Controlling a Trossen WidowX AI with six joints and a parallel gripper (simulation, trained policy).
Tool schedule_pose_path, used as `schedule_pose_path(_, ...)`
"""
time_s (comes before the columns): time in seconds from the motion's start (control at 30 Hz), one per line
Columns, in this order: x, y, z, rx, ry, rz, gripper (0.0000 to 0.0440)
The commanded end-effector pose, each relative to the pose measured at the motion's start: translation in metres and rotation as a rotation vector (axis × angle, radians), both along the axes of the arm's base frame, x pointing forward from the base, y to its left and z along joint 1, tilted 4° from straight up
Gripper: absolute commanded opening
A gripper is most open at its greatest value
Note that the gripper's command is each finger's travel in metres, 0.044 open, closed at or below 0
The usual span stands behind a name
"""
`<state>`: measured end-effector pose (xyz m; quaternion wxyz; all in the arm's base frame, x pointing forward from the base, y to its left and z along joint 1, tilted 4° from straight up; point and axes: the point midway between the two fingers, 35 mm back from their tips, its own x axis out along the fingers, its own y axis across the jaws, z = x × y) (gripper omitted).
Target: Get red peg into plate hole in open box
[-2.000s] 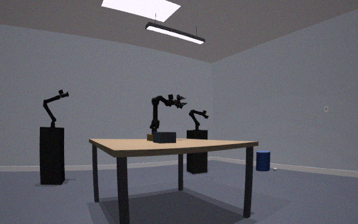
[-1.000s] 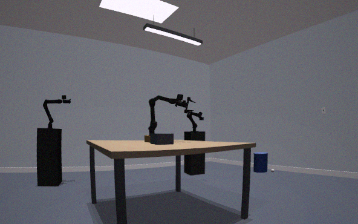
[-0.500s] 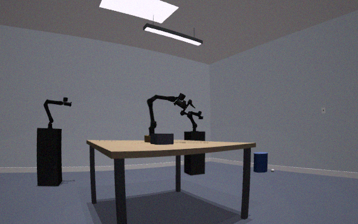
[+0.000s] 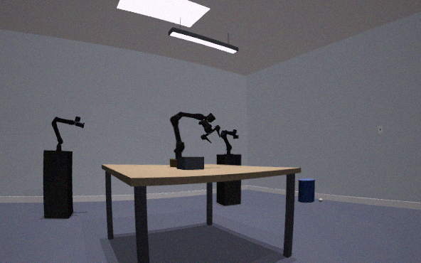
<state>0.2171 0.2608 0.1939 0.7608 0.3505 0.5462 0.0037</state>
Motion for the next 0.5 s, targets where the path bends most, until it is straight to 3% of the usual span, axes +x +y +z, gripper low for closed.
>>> schedule_pose_path(0.0, -0.006, -0.022, -0.018, -0.064, 0.069, -0.022, 0.0440)
schedule_pose_path(0.47, -0.041, -0.092, -0.089, -0.277, 0.357, -0.197, 0.0440)
